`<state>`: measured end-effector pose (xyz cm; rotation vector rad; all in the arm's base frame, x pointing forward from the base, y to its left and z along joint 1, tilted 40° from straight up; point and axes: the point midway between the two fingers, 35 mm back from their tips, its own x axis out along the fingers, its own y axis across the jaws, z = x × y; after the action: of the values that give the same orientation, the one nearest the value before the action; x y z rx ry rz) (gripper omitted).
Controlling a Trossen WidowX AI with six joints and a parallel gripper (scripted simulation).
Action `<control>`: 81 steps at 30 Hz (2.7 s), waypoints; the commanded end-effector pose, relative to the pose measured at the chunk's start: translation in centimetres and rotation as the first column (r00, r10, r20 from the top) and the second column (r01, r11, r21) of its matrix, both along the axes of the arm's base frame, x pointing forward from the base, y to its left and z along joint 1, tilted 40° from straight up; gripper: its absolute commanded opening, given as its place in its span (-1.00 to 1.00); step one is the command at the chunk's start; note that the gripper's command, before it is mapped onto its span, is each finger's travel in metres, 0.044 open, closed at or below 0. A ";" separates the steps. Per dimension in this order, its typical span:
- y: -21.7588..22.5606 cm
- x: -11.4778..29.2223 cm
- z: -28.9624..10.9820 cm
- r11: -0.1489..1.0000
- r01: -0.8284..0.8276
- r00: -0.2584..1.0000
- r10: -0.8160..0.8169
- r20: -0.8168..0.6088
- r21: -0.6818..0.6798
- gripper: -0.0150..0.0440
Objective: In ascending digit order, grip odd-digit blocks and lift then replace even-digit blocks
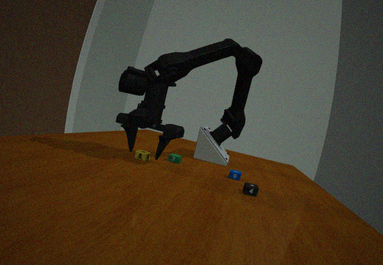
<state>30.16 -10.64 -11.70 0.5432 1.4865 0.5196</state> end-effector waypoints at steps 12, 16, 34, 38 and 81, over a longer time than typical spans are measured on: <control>-3.9 0.1 4.5 1.000 0.006 1.000 -0.006 -0.001 -0.001 0.60; -7.3 -0.2 8.8 1.000 0.006 1.000 -0.006 -0.002 -0.002 0.24; -6.6 -1.1 9.9 1.000 0.006 1.000 -0.006 -0.003 -0.001 -0.08; -4.2 -3.7 12.1 1.000 0.006 1.000 -0.005 -0.006 0.001 -0.08; 5.9 -6.6 5.3 1.000 0.006 1.000 -0.005 -0.006 0.008 0.86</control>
<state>23.71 -5.25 -5.89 0.5435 1.4878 0.5198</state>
